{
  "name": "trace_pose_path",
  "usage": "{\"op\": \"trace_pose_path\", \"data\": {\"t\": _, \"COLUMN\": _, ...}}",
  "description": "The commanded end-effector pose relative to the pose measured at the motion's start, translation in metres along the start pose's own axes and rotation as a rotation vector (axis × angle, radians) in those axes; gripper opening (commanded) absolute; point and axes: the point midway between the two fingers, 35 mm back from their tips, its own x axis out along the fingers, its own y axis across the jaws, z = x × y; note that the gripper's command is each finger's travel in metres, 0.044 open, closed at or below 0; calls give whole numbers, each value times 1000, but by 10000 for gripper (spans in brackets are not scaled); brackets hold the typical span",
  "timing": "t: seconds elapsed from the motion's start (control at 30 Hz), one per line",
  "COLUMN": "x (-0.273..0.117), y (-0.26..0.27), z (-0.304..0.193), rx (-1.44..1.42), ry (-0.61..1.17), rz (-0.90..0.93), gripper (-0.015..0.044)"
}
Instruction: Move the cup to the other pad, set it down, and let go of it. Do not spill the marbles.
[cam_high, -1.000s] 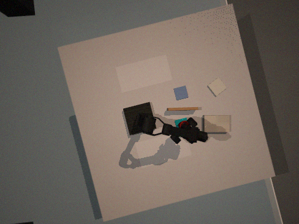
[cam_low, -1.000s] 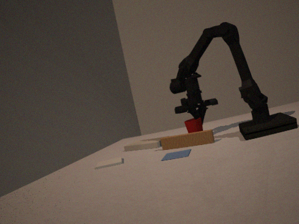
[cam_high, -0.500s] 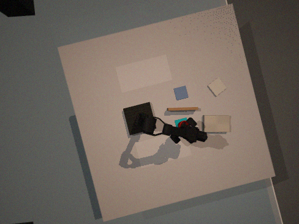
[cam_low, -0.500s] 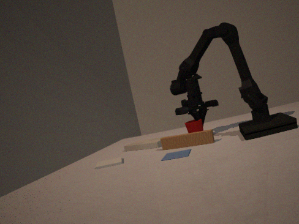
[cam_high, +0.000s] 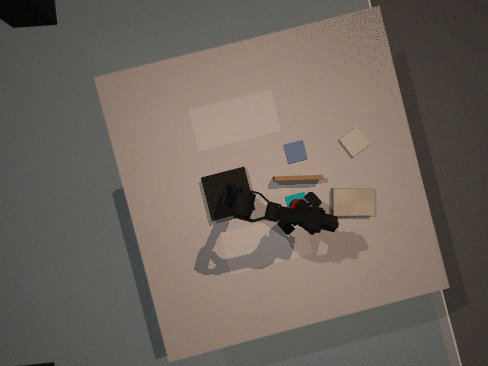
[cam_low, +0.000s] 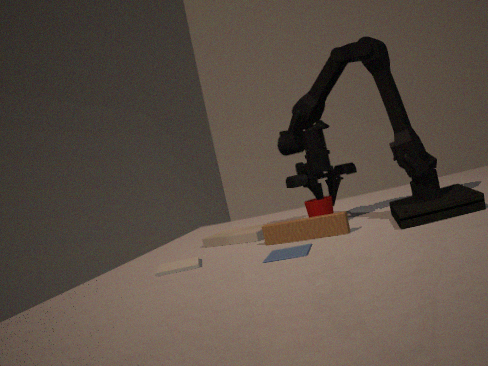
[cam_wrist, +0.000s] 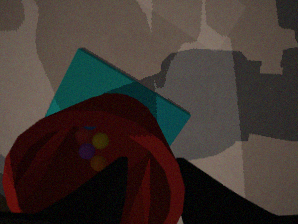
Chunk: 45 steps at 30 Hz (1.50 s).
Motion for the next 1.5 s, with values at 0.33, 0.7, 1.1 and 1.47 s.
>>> {"op": "trace_pose_path", "data": {"t": 0.33, "x": -14, "y": 0, "z": 1, "rx": -2, "ry": 3, "rz": -1, "gripper": 128}}
{"op": "trace_pose_path", "data": {"t": 0.7, "x": -28, "y": 1, "z": 2, "rx": -3, "ry": 5, "rz": -1, "gripper": 128}}
{"op": "trace_pose_path", "data": {"t": 1.1, "x": -42, "y": 1, "z": 2, "rx": -5, "ry": 7, "rz": -2, "gripper": 128}}
{"op": "trace_pose_path", "data": {"t": 1.47, "x": -44, "y": 0, "z": 3, "rx": 1, "ry": 6, "rz": -5, "gripper": 285}}
